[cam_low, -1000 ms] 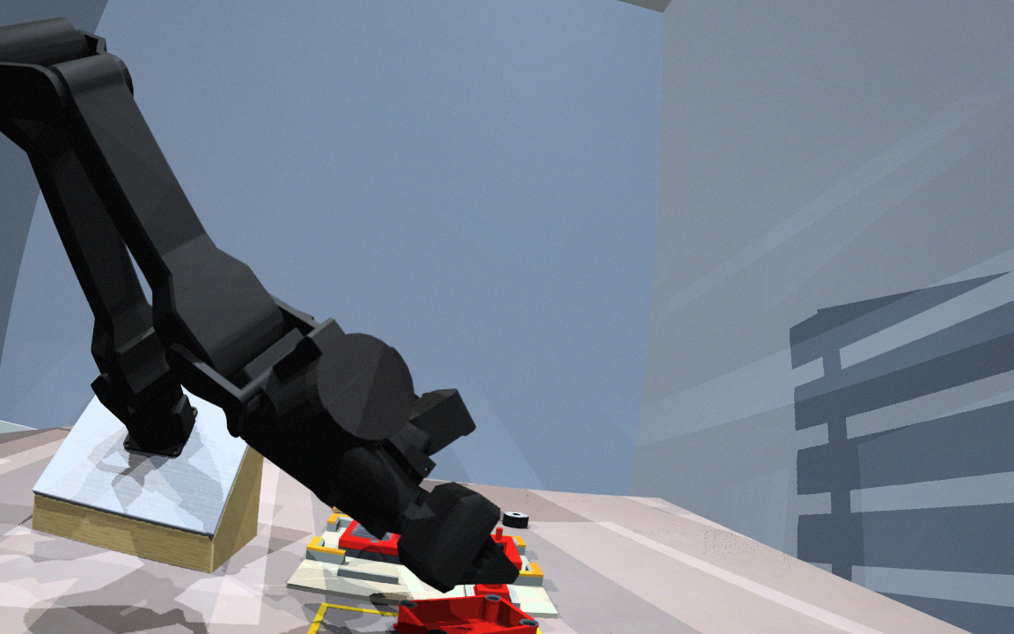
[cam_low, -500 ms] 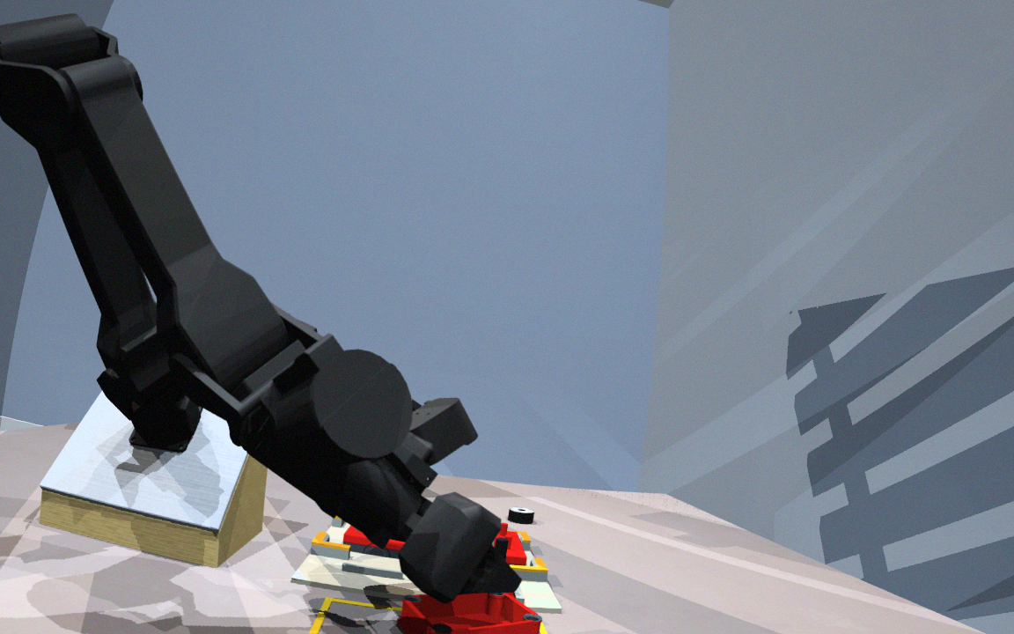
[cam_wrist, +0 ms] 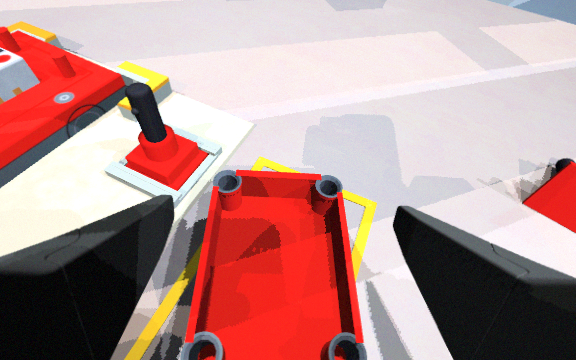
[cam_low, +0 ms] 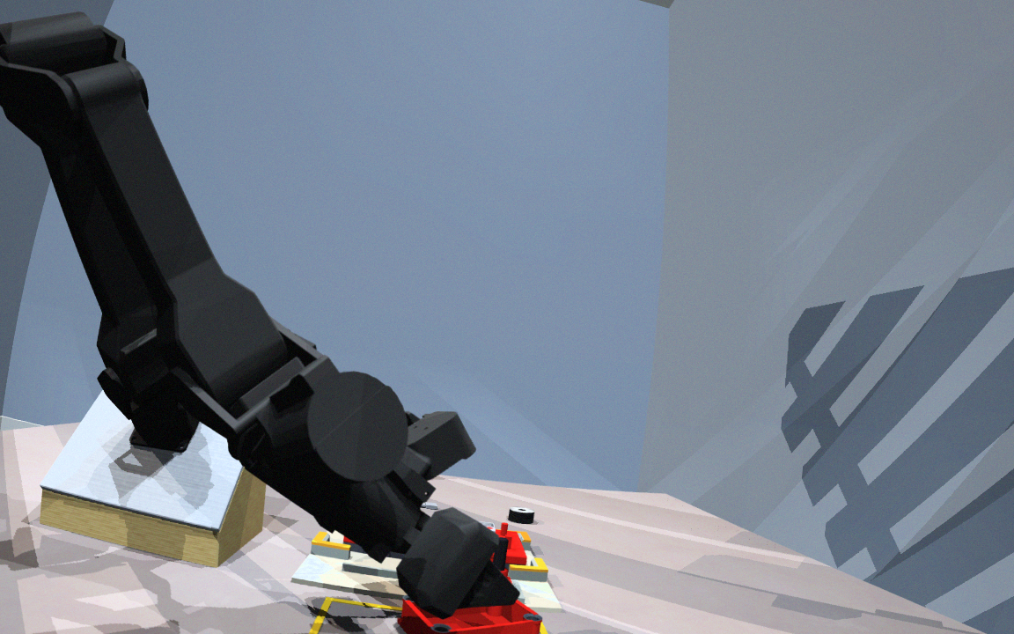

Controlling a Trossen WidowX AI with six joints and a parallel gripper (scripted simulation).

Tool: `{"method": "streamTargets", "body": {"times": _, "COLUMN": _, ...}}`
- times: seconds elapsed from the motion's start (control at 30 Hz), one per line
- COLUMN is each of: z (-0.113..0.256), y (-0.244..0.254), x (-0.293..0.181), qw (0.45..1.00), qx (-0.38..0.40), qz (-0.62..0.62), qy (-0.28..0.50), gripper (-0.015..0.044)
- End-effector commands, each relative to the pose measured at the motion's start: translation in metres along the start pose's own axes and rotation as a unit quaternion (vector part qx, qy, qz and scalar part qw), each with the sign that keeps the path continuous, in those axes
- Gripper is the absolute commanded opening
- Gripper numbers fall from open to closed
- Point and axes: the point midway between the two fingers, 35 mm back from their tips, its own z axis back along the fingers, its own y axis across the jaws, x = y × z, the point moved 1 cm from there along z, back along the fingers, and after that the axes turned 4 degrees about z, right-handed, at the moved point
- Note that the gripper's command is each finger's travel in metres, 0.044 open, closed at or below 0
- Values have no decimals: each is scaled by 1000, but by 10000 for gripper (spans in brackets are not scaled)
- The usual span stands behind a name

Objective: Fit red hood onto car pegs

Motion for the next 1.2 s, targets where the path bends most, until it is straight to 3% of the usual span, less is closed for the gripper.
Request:
{"method": "streamTargets", "body": {"times": 0.0, "z": -2, "y": 2, "x": -4, "qw": 1000, "qx": 4, "qz": 0, "qy": 1, "gripper": 440}}
{"method": "streamTargets", "body": {"times": 1.17, "z": -11, "y": 4, "x": -21, "qw": 1000, "qx": 2, "qz": 1, "qy": 0, "gripper": 440}}
